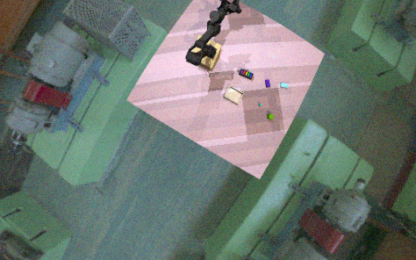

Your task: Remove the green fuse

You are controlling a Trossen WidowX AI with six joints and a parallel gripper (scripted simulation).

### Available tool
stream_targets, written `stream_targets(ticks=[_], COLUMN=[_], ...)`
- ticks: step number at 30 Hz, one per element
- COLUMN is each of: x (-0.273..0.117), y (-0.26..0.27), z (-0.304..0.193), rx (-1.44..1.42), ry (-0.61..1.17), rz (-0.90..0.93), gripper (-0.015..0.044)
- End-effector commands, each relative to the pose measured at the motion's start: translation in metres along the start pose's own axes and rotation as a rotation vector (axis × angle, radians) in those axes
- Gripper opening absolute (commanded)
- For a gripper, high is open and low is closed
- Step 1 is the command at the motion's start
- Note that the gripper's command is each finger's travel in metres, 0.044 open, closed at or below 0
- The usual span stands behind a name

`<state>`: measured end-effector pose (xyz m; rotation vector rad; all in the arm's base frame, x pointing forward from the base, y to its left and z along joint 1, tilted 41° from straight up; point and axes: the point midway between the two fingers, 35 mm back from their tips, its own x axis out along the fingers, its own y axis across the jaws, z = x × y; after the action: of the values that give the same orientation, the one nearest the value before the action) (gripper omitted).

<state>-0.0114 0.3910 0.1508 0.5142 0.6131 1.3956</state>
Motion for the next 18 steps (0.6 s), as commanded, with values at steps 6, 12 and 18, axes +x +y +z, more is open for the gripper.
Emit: stream_targets(ticks=[6, 12, 18], x=[0.014, 0.006, -0.028], y=[-0.072, -0.171, -0.259], z=[0.021, 0.048, 0.068], rx=[0.1, 0.235, 0.344], ry=[-0.028, -0.09, -0.148], rz=[-0.262, -0.62, -0.958], gripper=[0.018, 0.0071, 0.0071])
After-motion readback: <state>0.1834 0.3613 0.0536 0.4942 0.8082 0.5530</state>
